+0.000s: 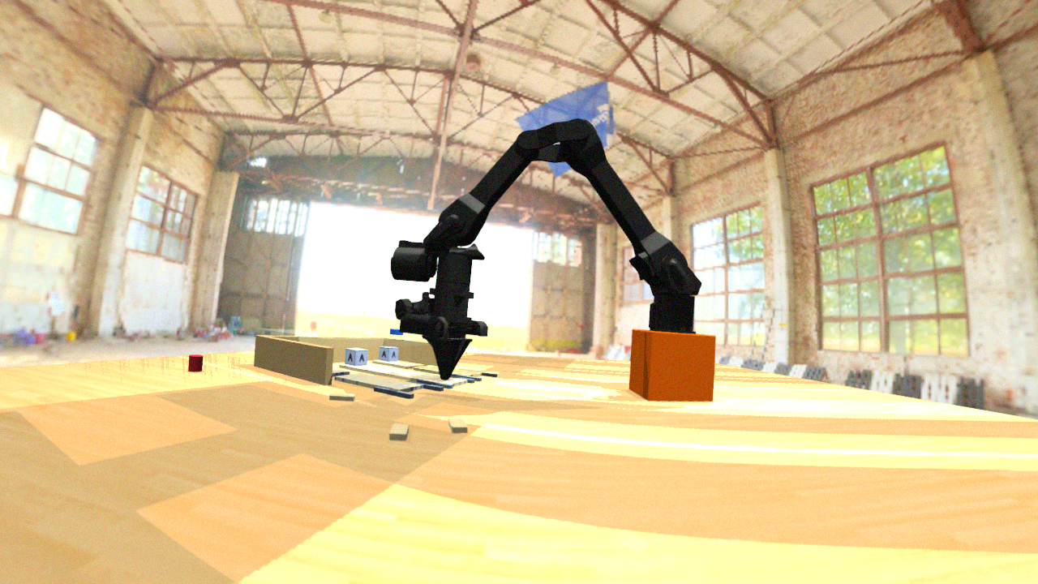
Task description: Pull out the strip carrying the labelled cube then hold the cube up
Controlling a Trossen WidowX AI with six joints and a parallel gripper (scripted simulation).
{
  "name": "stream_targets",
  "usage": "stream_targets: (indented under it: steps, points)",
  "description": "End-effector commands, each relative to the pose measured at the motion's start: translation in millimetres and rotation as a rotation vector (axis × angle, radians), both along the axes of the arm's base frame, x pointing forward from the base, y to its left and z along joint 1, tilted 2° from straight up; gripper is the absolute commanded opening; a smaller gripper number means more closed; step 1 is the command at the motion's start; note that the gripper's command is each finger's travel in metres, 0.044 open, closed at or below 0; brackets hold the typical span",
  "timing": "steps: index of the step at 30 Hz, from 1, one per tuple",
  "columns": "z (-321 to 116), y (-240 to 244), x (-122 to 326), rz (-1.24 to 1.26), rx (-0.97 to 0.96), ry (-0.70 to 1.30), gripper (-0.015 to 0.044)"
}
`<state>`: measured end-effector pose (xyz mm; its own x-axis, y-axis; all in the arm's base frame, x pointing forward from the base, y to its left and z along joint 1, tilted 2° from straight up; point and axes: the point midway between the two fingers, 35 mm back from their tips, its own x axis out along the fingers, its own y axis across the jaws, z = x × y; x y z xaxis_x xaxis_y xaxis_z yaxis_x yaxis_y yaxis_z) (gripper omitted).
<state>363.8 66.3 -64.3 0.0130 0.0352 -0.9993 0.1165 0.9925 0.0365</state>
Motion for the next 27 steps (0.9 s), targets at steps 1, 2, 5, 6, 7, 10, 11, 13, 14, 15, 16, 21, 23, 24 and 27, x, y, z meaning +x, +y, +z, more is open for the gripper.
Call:
stream_targets:
  steps: [1, 2, 5, 6, 7, 10, 11, 13, 14, 15, 16, 21, 23, 24, 27]
  points:
    - [-4.1, 1.3, -11.6, -0.001, -0.003, 0.018, 0.0000]
    - [-4.1, 1.5, -13.1, -0.001, -0.003, 0.018, 0.0000]
    - [-4.3, 2.1, -17.5, -0.001, -0.003, 0.018, 0.0000]
    - [-4.4, 2.4, -18.9, -0.001, -0.003, 0.018, 0.0000]
    - [-4.5, 2.6, -20.4, -0.001, -0.003, 0.018, 0.0000]
    - [-4.7, 3.3, -25.2, -0.001, -0.003, 0.019, 0.0000]
    - [-4.7, 3.5, -26.8, -0.001, -0.003, 0.019, 0.0000]
    - [-4.9, 4.0, -29.9, -0.001, -0.003, 0.019, 0.0000]
    - [-4.9, 4.2, -31.5, -0.001, -0.003, 0.019, 0.0000]
    - [-5.0, 4.5, -33.0, -0.001, -0.003, 0.019, 0.0000]
    - [-5.1, 4.7, -34.5, -0.001, -0.003, 0.020, 0.0000]
    - [-5.4, 5.8, -42.0, -0.001, -0.002, 0.020, 0.0000]
    - [-5.5, 6.3, -44.9, -0.001, -0.002, 0.020, 0.0000]
    - [-5.5, 6.5, -46.4, -0.001, -0.002, 0.020, 0.0000]
    - [-5.6, 7.1, -50.7, -0.001, -0.002, 0.021, 0.0000]
